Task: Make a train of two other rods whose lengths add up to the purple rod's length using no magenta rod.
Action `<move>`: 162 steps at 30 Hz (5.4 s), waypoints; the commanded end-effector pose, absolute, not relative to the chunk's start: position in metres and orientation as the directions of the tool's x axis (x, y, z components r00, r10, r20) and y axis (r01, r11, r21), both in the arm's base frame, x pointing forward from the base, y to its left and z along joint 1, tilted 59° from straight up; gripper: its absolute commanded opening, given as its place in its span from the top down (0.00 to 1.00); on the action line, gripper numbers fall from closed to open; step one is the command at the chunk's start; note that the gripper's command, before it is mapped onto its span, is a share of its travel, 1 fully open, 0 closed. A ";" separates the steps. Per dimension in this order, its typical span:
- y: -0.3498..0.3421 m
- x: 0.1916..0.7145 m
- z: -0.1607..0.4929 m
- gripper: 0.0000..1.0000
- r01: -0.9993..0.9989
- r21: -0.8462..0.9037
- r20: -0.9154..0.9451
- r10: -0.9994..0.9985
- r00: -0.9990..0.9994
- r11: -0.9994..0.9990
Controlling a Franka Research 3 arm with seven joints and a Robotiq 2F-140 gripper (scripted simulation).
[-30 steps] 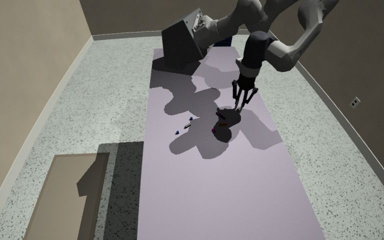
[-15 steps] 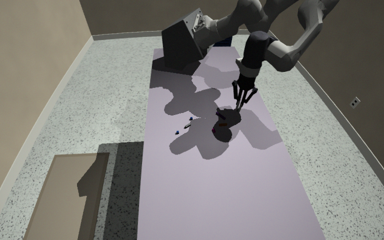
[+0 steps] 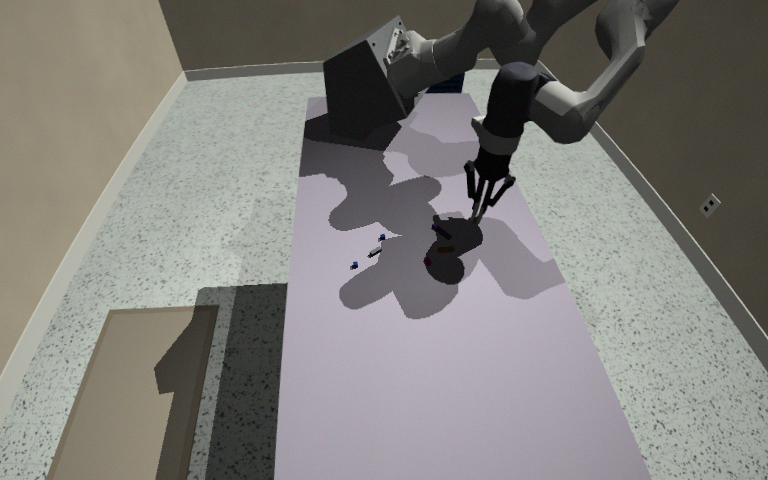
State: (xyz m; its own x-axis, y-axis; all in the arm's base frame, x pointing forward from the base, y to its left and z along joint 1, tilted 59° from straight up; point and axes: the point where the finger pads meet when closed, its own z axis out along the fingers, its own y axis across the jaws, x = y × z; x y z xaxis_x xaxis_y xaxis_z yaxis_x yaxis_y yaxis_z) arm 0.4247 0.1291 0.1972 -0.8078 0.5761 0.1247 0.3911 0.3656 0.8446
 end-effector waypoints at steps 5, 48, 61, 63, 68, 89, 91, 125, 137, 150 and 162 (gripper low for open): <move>0.129 0.426 0.197 0.97 0.387 0.845 0.119 0.576 -0.809 0.369; 0.046 0.391 0.243 0.97 0.335 0.857 0.074 0.549 -0.833 0.393; 0.007 0.416 0.211 0.97 0.181 0.866 -0.072 0.473 -0.878 0.467; 0.002 0.419 0.206 0.97 0.163 0.864 -0.089 0.464 -0.881 0.476; -0.010 0.424 0.194 0.97 0.123 0.858 -0.130 0.443 -0.887 0.498; -0.063 0.435 0.129 0.97 -0.039 0.801 -0.293 0.334 -0.896 0.597; -0.064 0.435 0.128 0.97 -0.040 0.800 -0.294 0.333 -0.896 0.598; -0.021 0.463 0.097 0.97 -0.040 0.802 -0.293 0.334 -0.896 0.596; -0.002 0.475 0.083 0.97 -0.040 0.802 -0.293 0.334 -0.896 0.596; 0.000 0.476 0.082 0.97 -0.040 0.802 -0.293 0.334 -0.896 0.596; 0.000 0.476 0.082 0.97 -0.040 0.802 -0.293 0.334 -0.896 0.596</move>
State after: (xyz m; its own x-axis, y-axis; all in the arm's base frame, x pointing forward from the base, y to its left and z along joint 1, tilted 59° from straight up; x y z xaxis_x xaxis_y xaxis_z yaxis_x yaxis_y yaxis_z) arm 0.4748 -0.0003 0.0829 -0.8968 0.3373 -0.2864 -0.0343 0.5924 0.8049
